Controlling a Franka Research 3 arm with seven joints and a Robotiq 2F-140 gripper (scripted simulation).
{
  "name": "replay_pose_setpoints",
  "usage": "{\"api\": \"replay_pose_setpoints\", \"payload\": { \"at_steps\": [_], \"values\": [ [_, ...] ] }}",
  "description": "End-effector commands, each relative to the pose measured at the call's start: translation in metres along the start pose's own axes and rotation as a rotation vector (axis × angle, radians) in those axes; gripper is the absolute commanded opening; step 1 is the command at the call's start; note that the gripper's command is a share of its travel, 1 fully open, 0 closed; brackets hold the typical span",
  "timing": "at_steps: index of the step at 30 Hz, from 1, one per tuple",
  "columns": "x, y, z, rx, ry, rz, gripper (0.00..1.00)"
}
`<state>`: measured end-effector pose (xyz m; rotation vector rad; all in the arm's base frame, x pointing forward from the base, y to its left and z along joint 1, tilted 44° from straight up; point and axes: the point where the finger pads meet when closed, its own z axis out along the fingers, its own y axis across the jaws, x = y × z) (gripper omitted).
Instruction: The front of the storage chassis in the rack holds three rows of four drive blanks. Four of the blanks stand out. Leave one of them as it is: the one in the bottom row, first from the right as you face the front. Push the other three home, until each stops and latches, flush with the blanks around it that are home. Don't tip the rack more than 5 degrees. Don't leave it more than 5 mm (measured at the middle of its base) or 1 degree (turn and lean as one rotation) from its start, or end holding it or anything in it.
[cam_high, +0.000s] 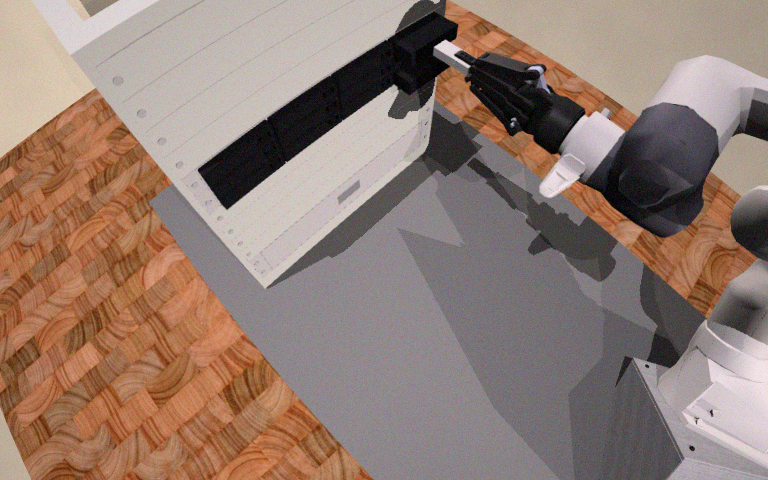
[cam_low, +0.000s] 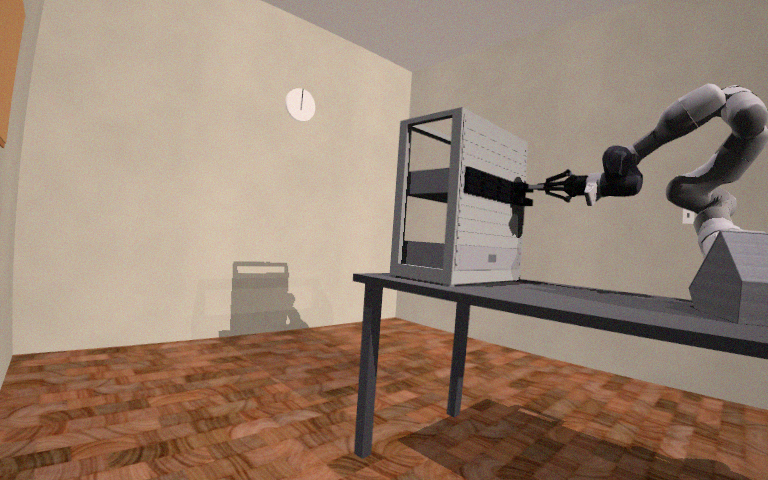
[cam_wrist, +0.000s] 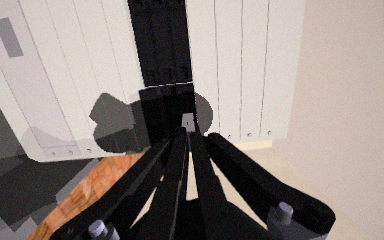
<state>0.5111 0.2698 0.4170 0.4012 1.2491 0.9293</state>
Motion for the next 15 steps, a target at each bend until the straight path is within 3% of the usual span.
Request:
{"api": "replay_pose_setpoints", "payload": {
  "at_steps": [1, 15],
  "values": [
    [0.0002, -0.0011, 0.0008, 0.001, 0.002, -0.002, 0.00],
    [-0.0001, -0.0019, 0.0095, 0.001, 0.002, -0.002, 0.00]
  ]
}}
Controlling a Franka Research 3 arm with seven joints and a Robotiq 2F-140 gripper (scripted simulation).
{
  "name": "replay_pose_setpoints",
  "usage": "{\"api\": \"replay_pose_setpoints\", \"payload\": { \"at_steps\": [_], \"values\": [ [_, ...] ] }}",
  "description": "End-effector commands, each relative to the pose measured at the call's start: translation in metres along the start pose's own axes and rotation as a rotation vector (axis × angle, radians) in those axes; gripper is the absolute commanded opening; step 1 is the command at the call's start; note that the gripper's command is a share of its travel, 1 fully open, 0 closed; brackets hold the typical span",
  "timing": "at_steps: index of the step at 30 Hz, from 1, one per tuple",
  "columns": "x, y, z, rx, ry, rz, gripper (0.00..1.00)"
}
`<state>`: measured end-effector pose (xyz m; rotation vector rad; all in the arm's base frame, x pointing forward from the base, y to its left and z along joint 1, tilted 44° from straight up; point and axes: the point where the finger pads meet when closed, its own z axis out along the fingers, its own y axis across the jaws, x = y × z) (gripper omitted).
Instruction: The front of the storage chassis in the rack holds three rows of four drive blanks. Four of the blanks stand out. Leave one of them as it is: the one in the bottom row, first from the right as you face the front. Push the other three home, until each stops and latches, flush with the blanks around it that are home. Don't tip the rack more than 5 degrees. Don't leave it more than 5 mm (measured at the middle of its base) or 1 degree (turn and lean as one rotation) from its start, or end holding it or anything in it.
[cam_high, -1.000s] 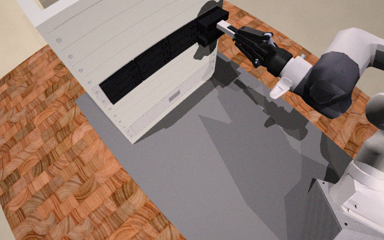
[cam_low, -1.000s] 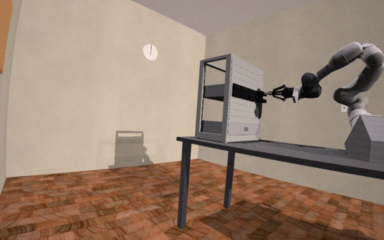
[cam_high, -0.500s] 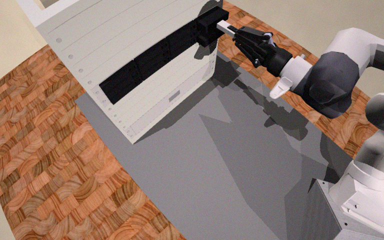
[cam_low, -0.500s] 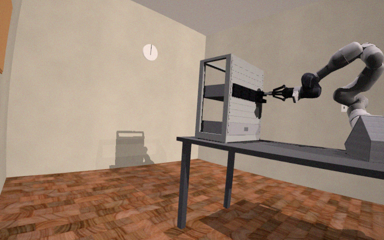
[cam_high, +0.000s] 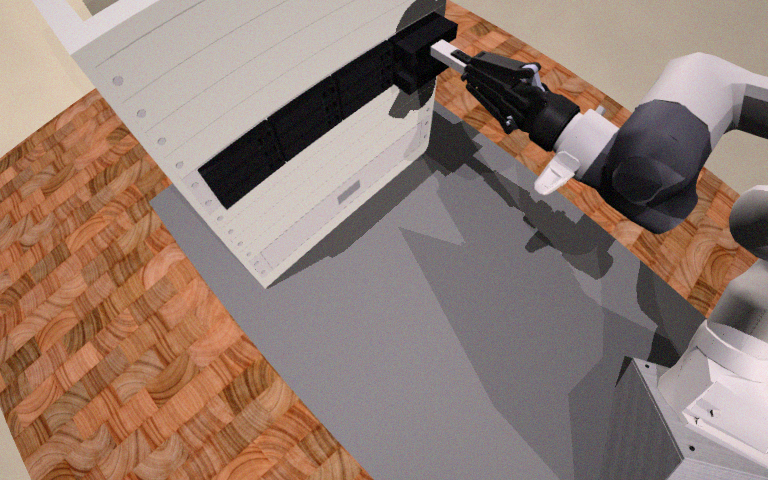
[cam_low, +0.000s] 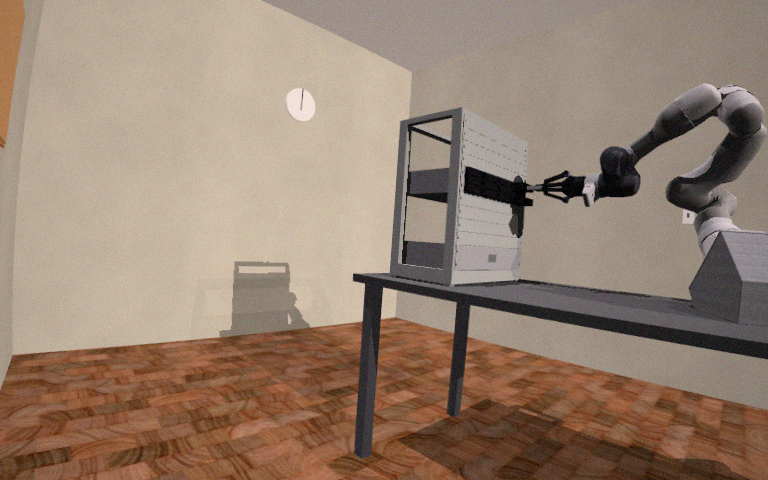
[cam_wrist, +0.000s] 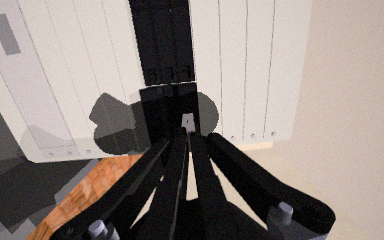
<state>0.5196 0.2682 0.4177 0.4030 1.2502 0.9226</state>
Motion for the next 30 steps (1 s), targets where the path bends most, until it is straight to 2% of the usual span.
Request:
{"api": "replay_pose_setpoints", "payload": {
  "at_steps": [1, 11, 23, 30],
  "values": [
    [0.001, 0.002, 0.002, -0.004, 0.004, 0.002, 0.00],
    [0.003, 0.005, 0.011, -0.004, 0.004, 0.002, 0.00],
    [0.003, 0.006, 0.012, -0.004, 0.004, 0.002, 0.00],
    [0.005, 0.009, 0.021, -0.004, 0.004, 0.002, 0.00]
  ]
}}
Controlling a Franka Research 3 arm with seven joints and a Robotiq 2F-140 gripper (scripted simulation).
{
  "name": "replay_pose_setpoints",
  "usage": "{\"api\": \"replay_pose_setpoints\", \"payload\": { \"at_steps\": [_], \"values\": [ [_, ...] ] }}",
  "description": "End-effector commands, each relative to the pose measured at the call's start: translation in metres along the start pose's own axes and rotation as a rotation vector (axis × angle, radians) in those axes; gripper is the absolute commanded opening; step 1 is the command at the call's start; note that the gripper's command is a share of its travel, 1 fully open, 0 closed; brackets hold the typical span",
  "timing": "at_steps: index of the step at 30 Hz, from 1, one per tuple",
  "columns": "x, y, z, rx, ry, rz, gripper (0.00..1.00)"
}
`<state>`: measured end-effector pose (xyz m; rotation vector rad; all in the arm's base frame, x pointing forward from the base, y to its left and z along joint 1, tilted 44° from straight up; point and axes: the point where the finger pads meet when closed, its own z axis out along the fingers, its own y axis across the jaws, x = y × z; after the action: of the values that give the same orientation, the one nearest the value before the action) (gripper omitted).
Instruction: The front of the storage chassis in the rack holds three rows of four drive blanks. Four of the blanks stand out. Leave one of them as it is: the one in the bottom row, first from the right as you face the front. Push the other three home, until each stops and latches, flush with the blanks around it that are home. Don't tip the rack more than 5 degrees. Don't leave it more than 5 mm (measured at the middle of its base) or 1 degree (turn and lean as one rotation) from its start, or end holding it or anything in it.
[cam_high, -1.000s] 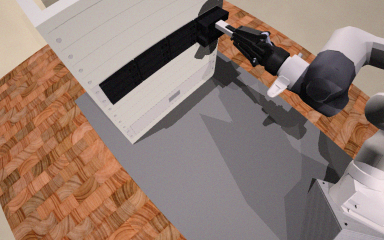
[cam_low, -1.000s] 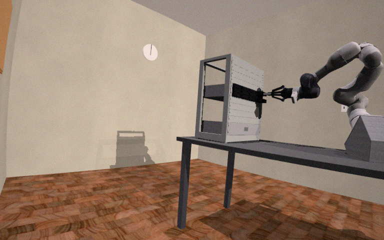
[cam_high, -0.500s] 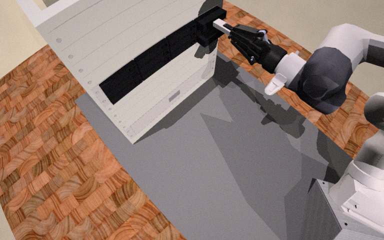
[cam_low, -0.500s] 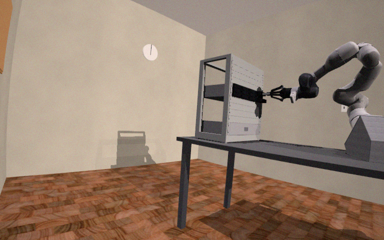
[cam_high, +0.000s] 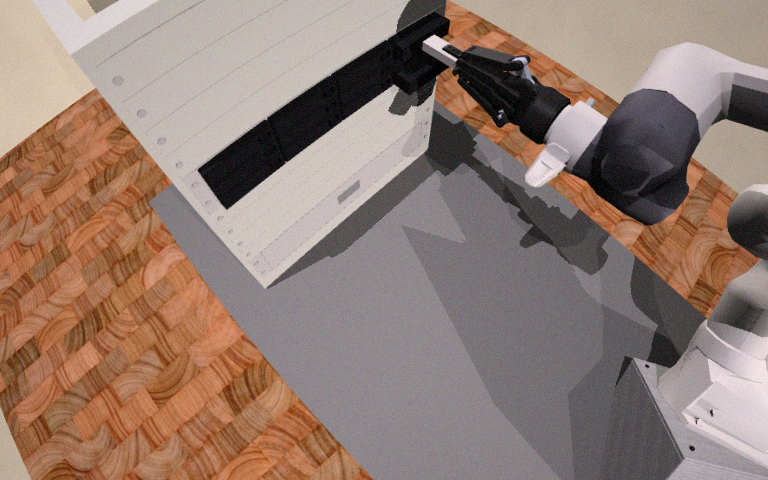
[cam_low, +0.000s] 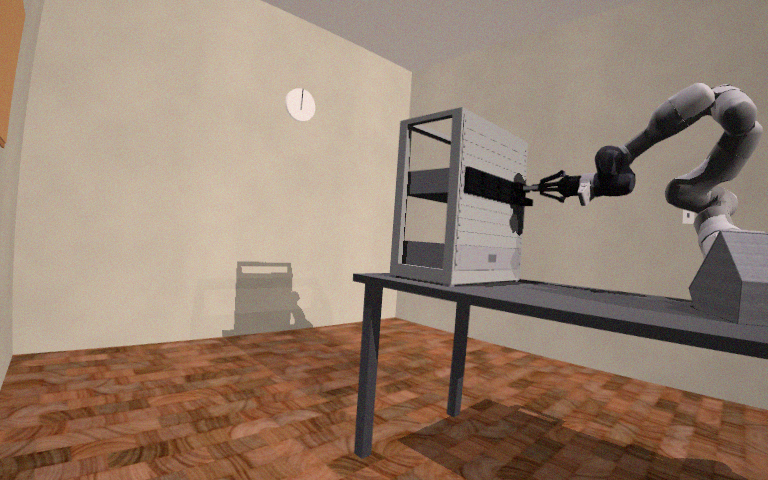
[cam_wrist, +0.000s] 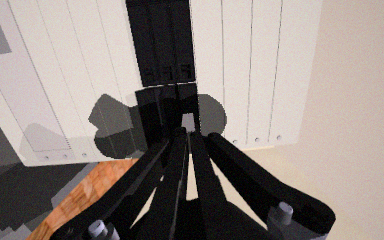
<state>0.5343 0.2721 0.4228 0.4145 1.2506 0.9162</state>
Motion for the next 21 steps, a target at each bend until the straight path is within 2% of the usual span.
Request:
{"api": "replay_pose_setpoints", "payload": {
  "at_steps": [1, 21],
  "values": [
    [0.0051, 0.0086, 0.0055, -0.014, 0.009, 0.000, 0.00],
    [0.0071, 0.0123, 0.0092, -0.014, 0.009, 0.000, 0.00]
  ]
}}
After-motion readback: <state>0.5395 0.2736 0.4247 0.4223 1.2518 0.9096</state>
